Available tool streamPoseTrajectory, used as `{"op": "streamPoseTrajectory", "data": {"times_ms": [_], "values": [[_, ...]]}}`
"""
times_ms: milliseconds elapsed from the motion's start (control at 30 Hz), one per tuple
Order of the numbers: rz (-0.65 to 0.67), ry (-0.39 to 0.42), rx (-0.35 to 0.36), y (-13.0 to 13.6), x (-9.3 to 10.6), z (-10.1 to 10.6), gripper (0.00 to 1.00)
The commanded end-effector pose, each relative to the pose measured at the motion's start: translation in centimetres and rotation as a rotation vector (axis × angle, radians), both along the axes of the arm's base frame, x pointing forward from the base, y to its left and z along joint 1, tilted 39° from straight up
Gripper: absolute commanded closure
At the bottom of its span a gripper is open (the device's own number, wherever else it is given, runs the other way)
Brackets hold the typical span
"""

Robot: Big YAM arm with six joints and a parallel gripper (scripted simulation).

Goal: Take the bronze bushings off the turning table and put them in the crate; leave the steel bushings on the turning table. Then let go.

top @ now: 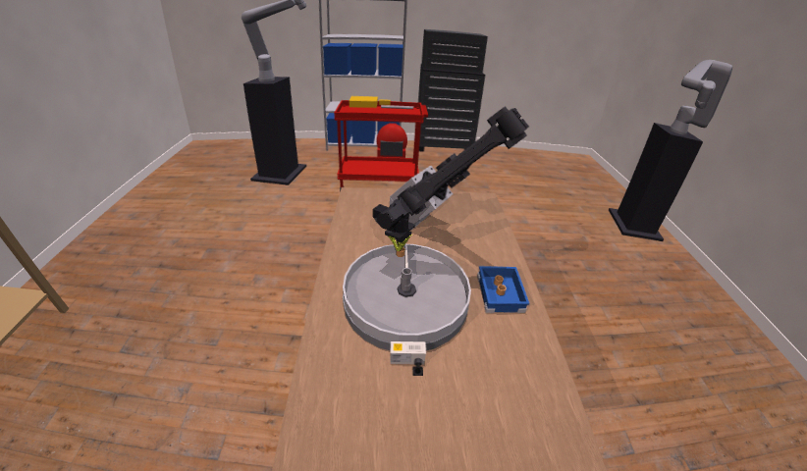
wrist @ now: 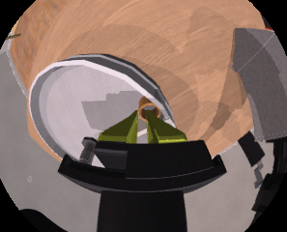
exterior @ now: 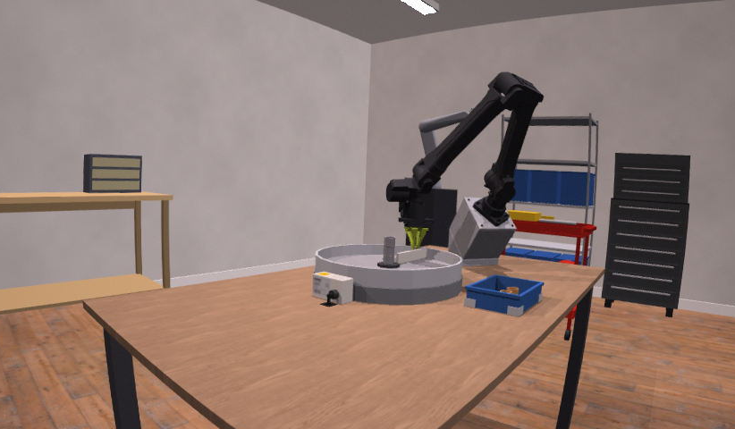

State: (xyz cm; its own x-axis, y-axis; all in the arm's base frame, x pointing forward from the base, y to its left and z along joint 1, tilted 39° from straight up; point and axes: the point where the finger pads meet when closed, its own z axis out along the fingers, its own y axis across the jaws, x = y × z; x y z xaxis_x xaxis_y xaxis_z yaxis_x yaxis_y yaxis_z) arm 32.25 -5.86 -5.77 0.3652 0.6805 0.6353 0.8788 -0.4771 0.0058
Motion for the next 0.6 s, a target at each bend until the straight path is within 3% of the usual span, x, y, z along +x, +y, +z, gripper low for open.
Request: {"op": "streamPoseTrajectory", "data": {"times_ms": [0, 567], "values": [[-0.004, -0.036, -0.019, -0.86, 1.43, 1.2, 0.88], [-0.005, -0.038, -0.02, -1.07, 1.54, 1.32, 0.88]]}}
